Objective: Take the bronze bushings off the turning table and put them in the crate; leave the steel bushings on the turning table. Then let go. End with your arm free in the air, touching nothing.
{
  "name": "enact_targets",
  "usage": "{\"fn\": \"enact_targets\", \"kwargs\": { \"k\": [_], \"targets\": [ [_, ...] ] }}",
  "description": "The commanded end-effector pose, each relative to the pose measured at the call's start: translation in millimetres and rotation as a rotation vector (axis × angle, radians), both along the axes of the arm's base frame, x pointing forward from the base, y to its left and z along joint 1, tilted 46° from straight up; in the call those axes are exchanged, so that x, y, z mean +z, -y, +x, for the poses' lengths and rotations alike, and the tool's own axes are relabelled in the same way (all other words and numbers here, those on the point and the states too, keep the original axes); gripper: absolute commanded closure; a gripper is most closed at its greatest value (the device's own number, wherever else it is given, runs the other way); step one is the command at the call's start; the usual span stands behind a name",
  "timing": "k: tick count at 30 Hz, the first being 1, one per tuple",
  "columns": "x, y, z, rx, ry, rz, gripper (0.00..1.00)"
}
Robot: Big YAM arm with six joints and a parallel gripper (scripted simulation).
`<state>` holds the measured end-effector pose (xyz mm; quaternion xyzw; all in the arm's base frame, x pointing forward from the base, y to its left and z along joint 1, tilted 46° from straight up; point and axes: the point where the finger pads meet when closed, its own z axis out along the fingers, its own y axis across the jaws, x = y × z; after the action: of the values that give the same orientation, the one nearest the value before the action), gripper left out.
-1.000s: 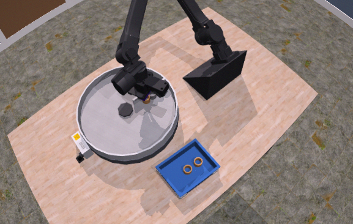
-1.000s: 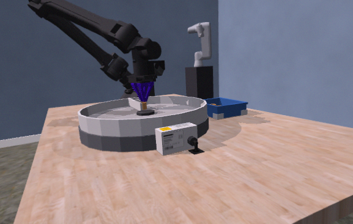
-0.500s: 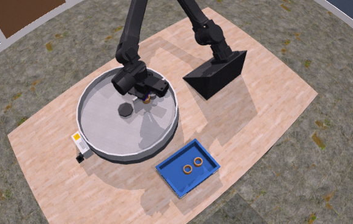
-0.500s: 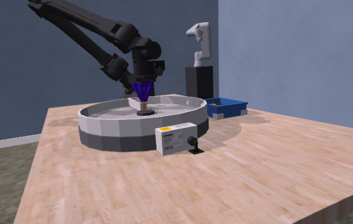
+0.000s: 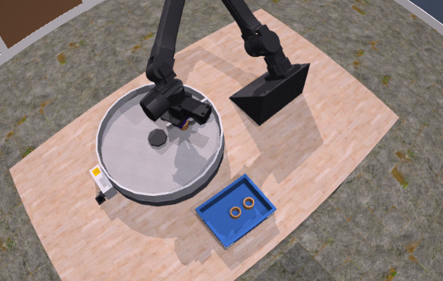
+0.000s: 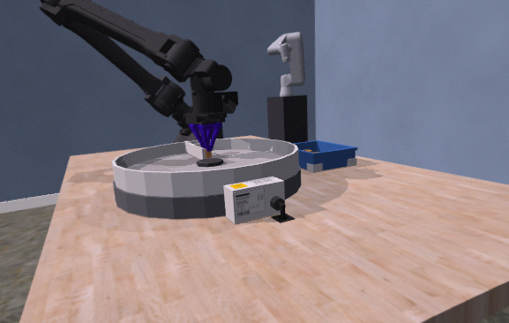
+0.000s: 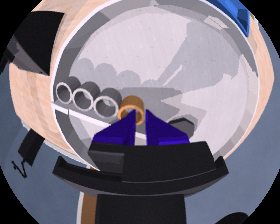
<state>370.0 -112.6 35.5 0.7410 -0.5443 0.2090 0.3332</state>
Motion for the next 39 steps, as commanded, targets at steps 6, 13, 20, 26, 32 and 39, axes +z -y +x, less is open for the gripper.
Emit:
{"fn": "enact_targets", "kwargs": {
  "k": [6, 13, 20, 26, 32, 39],
  "targets": [
    [8.2, -2.0, 12.7, 0.019, 0.03, 0.003, 0.87],
    [8.2, -2.0, 12.7, 0.019, 0.03, 0.003, 0.87],
    [8.2, -2.0, 12.7, 0.019, 0.03, 0.003, 0.87],
    [8.2, -2.0, 12.7, 0.019, 0.03, 0.003, 0.87],
    [8.2, -2.0, 12.7, 0.019, 0.03, 0.003, 1.0],
    [8.9, -1.6, 8.3, 0.02, 0.009, 0.0, 1.0]
  ]
}}
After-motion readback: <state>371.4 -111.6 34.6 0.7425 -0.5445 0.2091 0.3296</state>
